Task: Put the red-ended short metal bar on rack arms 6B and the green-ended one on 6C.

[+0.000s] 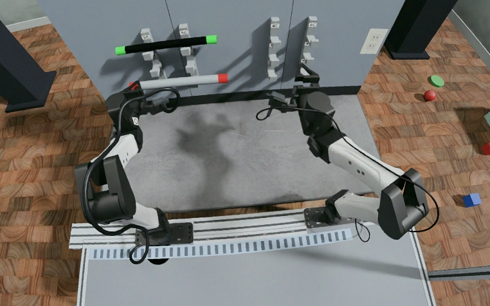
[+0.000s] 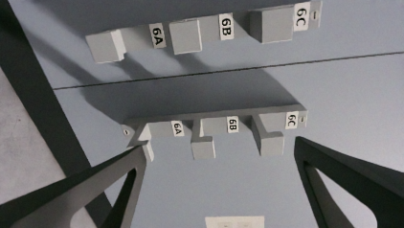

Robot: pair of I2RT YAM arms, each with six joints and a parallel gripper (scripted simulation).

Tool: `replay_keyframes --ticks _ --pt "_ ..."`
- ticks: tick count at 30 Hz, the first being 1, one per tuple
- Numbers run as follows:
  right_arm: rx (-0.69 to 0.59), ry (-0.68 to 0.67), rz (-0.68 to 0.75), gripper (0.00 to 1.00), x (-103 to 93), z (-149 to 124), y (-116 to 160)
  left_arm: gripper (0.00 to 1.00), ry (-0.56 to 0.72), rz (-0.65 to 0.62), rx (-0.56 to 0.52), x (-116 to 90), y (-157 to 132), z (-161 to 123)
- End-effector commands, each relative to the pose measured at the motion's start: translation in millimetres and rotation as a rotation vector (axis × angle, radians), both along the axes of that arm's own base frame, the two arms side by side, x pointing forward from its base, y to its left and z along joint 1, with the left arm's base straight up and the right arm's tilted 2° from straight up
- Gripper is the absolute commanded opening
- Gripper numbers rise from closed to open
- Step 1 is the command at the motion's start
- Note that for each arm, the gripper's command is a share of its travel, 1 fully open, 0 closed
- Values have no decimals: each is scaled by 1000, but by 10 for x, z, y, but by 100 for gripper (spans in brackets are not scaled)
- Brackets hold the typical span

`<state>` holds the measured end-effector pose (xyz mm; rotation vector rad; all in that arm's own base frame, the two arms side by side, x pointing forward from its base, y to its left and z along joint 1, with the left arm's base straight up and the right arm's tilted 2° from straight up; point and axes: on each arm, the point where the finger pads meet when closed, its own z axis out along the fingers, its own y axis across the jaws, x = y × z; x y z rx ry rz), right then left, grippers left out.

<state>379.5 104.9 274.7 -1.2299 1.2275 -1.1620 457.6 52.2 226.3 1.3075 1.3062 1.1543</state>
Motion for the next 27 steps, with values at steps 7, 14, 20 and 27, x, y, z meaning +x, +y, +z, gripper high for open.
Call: replay_keyframes --ticks 7,14,20,27 --pt "-7 4 -7 100 1 -53 -10 0 -131 -5 -8 -134 0 393" --pt "-7 4 -7 100 1 -53 -10 0 -131 -5 -8 -160 5 388" --pt "-7 4 -7 100 1 -53 -10 0 -131 -5 -8 -184 12 384" --pt "-7 4 -7 100 1 -53 -10 0 -131 -5 -8 -204 18 381"
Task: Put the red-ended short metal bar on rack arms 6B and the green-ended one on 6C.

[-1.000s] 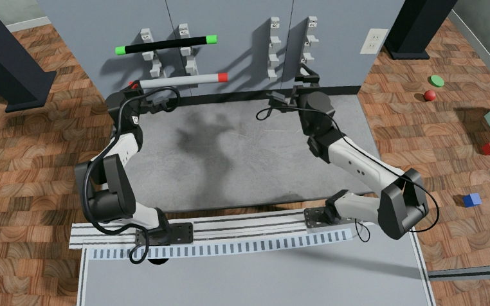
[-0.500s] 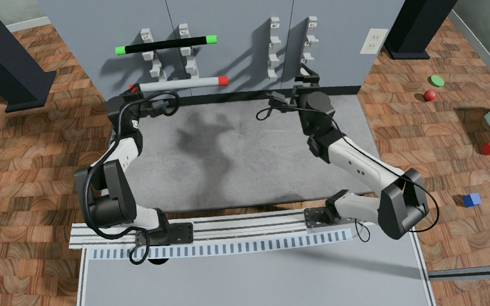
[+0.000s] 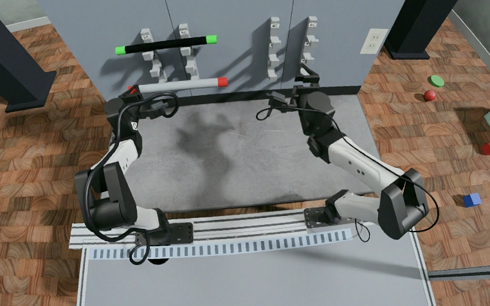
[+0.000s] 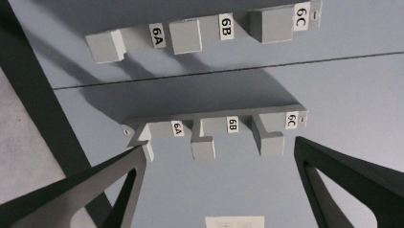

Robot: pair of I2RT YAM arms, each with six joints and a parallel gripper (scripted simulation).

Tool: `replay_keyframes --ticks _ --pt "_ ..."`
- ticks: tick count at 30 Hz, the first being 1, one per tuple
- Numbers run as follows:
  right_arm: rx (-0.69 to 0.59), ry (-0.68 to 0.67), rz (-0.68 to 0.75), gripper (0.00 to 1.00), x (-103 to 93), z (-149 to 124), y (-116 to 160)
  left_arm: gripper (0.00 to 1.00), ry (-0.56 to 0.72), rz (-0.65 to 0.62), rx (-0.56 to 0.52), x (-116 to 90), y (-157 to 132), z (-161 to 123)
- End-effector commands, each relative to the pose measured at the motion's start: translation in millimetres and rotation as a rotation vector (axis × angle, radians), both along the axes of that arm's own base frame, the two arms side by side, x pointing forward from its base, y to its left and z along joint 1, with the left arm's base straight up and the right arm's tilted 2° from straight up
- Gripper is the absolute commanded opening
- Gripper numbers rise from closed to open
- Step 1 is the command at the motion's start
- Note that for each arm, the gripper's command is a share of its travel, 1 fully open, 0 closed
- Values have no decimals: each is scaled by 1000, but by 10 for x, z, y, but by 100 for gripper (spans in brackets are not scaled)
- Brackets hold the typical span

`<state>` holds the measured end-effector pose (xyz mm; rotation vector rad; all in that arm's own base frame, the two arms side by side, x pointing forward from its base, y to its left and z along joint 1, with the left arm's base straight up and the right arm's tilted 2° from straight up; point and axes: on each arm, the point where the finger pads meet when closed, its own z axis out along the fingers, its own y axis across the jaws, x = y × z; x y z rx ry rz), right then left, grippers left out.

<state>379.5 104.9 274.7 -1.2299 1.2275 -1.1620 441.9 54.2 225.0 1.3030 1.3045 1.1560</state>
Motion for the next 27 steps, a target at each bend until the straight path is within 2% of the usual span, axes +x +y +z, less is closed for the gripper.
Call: replay_keyframes --ticks 1,27 --pt "-7 4 -7 100 1 -53 -10 0 -127 -6 -6 -47 -21 398" --pt "-7 4 -7 100 1 -53 -10 0 -127 -6 -6 -42 -479 474"
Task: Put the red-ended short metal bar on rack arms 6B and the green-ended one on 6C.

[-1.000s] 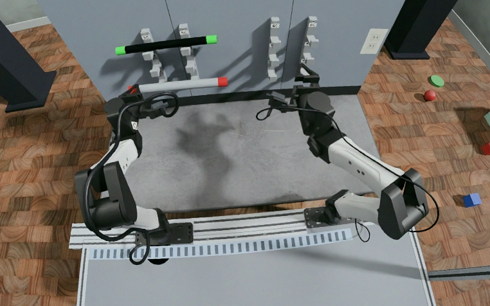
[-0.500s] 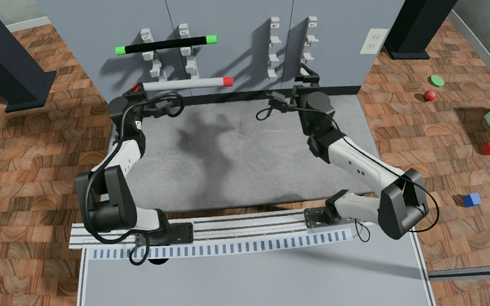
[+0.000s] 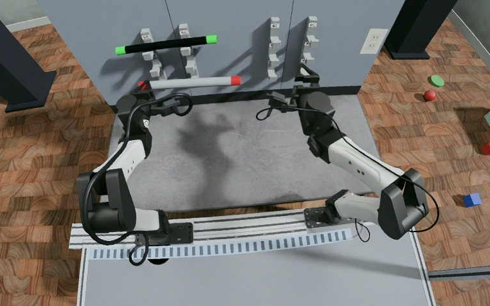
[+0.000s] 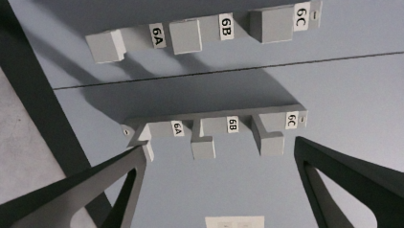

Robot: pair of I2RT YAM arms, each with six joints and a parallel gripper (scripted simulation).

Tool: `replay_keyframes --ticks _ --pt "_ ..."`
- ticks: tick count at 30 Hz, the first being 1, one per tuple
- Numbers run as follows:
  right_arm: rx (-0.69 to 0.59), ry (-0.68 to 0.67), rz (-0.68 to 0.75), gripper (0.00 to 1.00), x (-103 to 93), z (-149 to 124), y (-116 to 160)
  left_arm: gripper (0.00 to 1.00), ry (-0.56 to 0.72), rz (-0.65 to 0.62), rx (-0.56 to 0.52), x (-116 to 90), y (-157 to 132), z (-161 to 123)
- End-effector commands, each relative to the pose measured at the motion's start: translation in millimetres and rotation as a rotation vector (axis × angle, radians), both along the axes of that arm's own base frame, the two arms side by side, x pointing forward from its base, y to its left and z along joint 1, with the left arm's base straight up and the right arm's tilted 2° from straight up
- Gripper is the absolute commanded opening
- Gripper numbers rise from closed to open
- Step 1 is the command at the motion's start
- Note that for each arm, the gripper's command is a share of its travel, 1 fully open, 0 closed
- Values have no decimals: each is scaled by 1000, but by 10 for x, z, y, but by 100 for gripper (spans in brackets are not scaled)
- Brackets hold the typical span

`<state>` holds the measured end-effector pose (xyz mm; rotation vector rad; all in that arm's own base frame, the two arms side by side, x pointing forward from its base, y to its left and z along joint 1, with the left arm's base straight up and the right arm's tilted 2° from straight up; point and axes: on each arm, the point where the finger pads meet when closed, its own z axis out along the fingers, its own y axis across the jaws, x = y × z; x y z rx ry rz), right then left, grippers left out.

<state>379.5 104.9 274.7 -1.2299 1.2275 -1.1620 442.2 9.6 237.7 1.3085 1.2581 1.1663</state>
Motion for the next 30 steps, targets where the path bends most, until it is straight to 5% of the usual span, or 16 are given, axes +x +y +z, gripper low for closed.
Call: replay_keyframes --ticks 1,30 --pt "-7 4 -7 100 1 -53 -10 0 -100 17 -25 -45 -52 348" --pt "-7 4 -7 100 1 -53 -10 0 -100 17 -25 -44 -528 521"
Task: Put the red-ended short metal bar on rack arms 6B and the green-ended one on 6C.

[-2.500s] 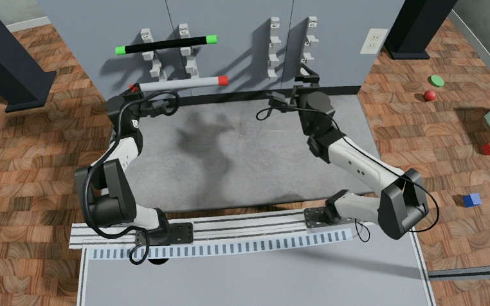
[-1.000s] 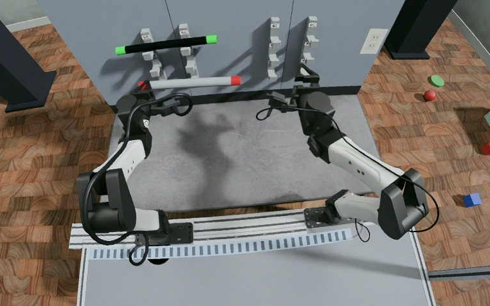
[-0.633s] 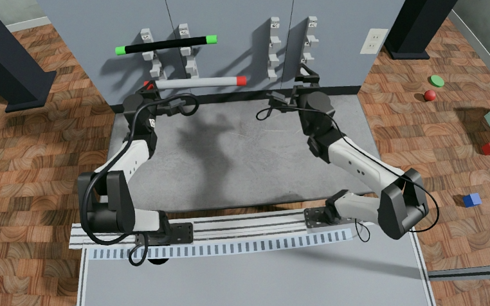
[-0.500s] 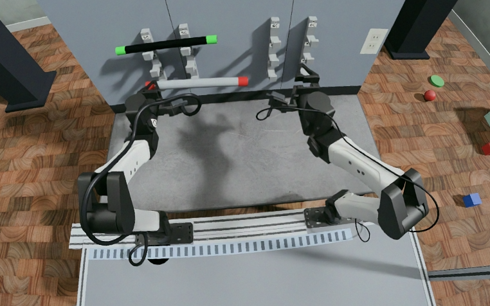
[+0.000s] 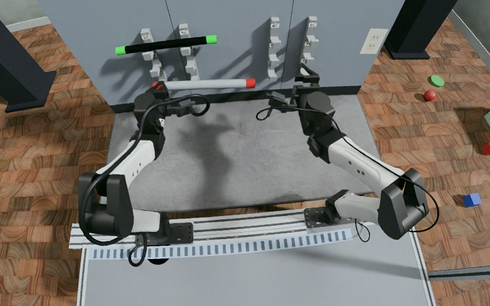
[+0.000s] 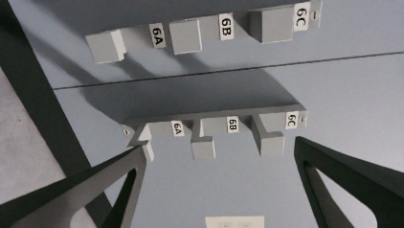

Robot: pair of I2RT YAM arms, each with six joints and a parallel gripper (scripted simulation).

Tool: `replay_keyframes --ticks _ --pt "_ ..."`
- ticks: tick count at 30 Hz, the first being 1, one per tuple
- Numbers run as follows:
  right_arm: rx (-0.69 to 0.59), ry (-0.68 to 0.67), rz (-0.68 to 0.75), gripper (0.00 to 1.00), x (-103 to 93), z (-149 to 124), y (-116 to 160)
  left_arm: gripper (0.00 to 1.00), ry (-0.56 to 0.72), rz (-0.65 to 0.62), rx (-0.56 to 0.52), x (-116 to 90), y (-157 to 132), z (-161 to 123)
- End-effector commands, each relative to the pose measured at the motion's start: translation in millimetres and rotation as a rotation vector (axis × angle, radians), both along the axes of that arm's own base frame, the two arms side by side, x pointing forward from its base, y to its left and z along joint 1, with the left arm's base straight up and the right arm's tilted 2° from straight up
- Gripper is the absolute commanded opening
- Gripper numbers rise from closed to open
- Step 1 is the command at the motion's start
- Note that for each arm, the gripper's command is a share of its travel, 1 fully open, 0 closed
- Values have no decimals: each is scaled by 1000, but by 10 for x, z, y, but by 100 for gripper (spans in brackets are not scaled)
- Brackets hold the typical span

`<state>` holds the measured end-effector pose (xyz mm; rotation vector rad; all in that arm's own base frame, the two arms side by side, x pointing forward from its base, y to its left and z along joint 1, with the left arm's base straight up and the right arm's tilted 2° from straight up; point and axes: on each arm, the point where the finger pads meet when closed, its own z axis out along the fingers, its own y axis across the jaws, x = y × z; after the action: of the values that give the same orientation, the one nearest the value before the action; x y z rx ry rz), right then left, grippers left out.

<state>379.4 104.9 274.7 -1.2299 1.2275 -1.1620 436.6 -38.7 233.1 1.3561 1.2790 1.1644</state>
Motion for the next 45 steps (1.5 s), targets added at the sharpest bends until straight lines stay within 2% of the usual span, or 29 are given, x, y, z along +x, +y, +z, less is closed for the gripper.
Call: replay_keyframes --ticks 1,26,45 --pt "-7 4 -7 100 1 -53 -10 0 -142 15 -49 11 -64 579" --pt "-7 4 -7 100 1 -53 -10 0 -142 15 -49 12 -502 795" --pt "-7 4 -7 100 1 -53 -10 0 -142 15 -49 12 -788 824"
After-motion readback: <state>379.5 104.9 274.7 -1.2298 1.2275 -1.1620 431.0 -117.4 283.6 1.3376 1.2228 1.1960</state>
